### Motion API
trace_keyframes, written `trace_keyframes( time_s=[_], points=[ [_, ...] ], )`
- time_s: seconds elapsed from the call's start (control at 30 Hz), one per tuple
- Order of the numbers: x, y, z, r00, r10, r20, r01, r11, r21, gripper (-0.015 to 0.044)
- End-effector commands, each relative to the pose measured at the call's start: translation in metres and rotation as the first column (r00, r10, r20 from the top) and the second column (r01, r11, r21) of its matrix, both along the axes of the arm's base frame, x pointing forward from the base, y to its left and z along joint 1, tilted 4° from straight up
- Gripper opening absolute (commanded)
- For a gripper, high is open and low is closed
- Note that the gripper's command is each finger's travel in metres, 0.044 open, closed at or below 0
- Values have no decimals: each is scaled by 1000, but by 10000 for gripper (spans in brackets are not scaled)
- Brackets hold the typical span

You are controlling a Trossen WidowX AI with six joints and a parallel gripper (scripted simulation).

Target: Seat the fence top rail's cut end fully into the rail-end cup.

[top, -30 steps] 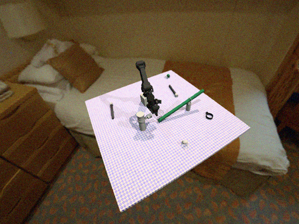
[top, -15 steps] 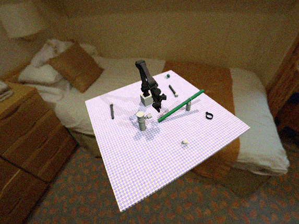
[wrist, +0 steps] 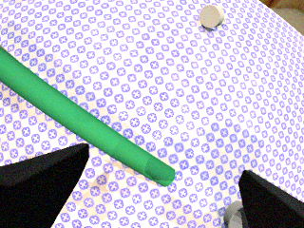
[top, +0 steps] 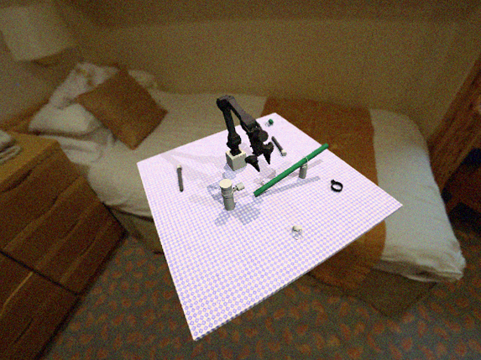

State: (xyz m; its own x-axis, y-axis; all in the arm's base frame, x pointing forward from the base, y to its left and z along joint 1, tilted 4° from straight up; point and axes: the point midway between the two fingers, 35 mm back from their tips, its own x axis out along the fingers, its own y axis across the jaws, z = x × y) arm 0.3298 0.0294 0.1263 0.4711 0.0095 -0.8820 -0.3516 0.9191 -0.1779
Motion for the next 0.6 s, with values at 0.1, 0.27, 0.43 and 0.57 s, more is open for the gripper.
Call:
trace_keyframes(
  time_s=[0.1, 0.27, 0.43, 0.57],
  points=[
    [-9, 20, 18, 973, -231, -16, 231, 964, 128, 440],
    [-9, 20, 18, 973, -231, -16, 231, 964, 128, 440],
    [-7, 23, 12, 989, -142, -43, 145, 987, 75, 440],
    [-3, 32, -8, 978, 140, -157, -150, 987, -56, 440]
  ],
)
